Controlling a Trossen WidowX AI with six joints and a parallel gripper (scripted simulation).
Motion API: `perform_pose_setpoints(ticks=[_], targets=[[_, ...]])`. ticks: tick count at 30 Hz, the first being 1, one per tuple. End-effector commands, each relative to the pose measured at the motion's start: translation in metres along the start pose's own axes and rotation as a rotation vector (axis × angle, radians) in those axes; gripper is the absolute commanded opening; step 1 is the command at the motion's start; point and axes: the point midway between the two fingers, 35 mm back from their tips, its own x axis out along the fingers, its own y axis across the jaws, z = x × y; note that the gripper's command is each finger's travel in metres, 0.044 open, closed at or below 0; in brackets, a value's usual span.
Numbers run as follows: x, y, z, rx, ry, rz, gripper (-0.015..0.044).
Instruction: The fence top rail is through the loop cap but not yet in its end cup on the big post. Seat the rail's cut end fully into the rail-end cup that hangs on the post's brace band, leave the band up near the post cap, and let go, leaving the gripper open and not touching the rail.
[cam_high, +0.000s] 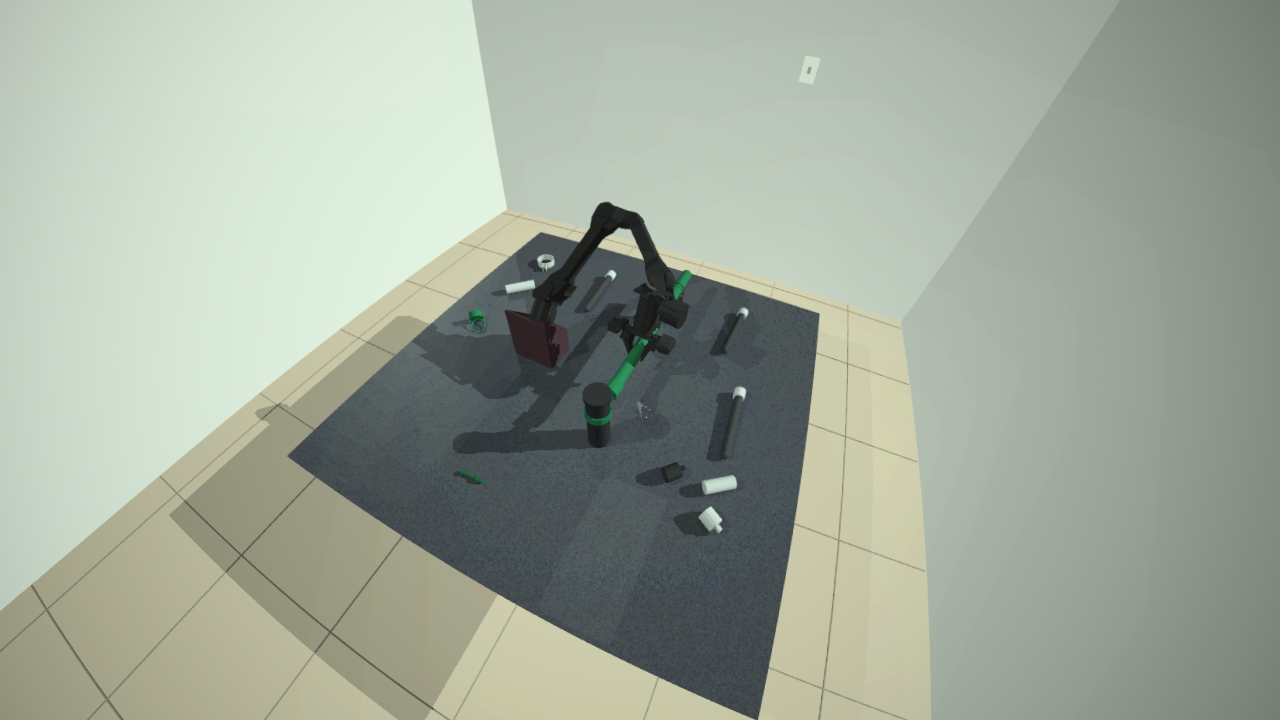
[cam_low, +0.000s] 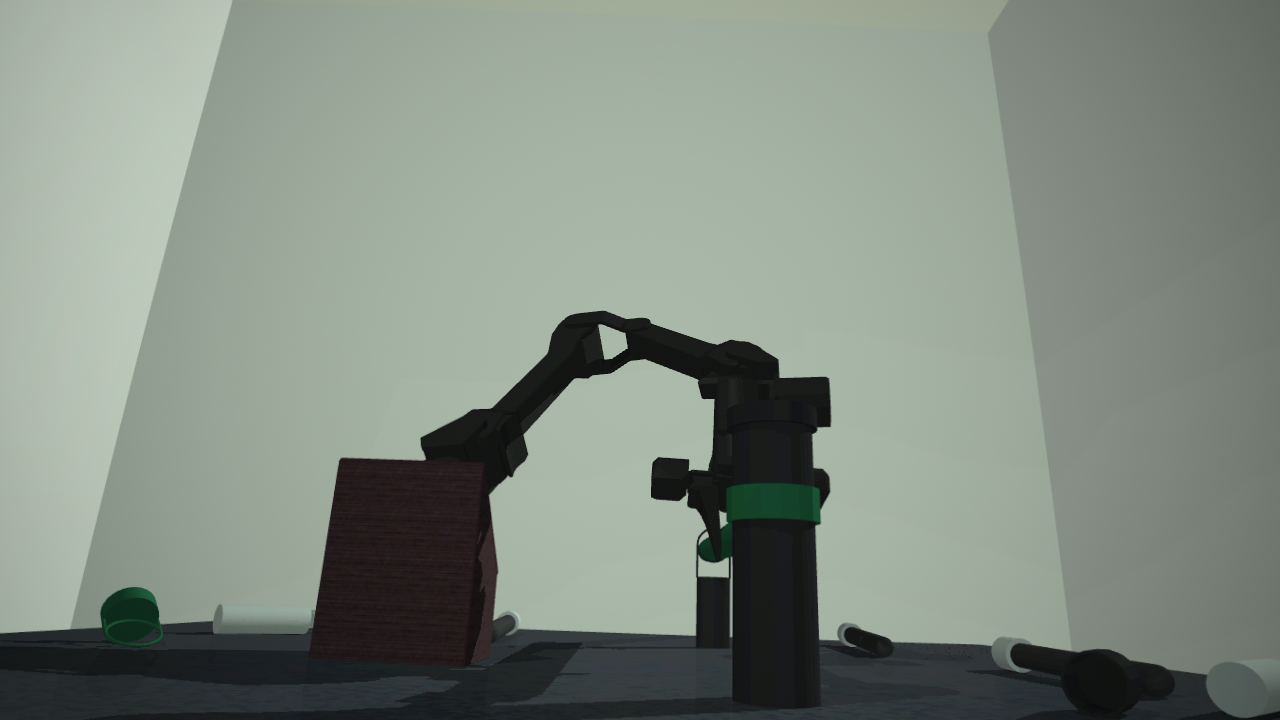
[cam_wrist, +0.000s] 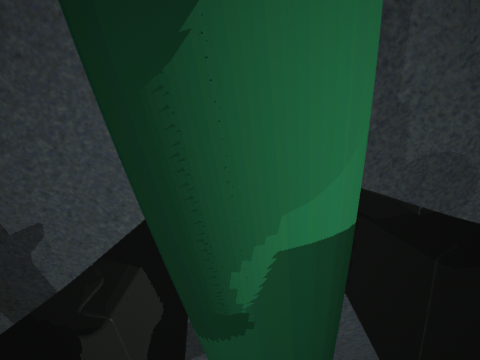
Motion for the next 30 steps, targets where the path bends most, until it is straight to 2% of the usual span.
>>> perform_pose_setpoints(ticks=[1, 30], targets=[[-0.0032, -0.001, -0.0039, -0.001, 0.009, -0.006, 0.0], [-0.0052, -0.0014, -0.0068, -0.001, 0.013, -0.007, 0.0]])
